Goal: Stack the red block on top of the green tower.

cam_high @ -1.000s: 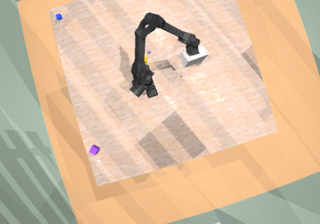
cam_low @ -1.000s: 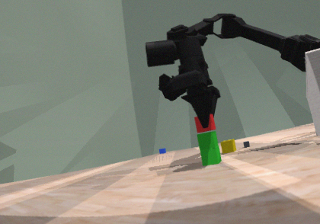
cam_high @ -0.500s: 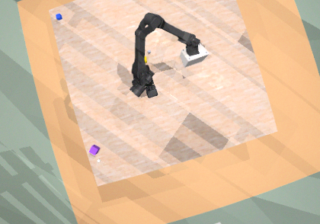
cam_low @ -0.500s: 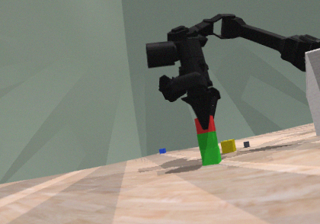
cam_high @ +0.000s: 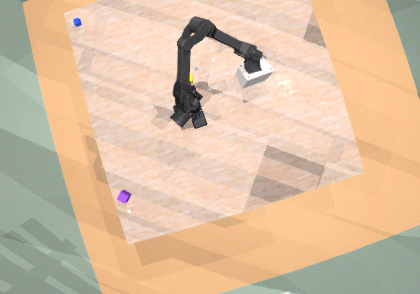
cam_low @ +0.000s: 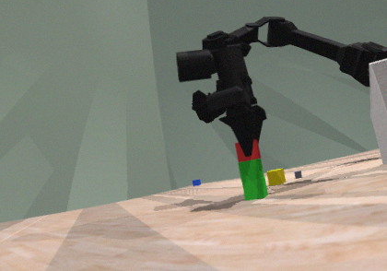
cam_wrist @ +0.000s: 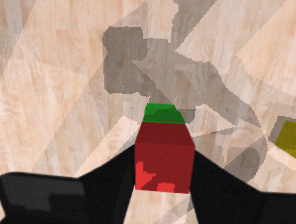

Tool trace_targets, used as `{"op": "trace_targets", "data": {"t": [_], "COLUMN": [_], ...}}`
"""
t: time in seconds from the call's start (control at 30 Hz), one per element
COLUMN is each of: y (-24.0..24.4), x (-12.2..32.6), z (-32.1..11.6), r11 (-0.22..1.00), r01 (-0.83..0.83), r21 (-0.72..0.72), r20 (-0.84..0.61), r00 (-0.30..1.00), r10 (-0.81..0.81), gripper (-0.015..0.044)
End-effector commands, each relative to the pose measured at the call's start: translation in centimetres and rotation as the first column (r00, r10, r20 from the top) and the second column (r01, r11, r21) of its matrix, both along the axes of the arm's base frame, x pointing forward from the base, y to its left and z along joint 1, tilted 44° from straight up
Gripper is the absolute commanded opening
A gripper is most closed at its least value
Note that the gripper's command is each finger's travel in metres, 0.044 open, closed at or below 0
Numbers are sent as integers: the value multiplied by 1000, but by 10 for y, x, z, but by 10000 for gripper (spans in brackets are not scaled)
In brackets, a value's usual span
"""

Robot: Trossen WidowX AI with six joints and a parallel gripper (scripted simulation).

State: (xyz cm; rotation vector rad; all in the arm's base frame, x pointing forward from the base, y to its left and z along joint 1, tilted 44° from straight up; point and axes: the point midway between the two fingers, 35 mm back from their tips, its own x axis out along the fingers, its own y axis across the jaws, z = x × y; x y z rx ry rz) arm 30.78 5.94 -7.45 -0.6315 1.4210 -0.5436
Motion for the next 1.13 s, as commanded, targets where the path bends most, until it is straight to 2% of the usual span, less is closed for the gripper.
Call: {"op": "trace_targets", "data": {"t": [0.0, 0.37, 1.1], "y": [0, 0, 0], "x": [0, 0, 0], "z": [0, 0, 0], "r11": [1000, 1000, 1000], "r01": [0, 0, 0], "r21": [1, 1, 1], "r20": [2, 2, 2], "r00": [1000, 1000, 1000], "r10": [0, 0, 0], "gripper": [157, 440, 440]}}
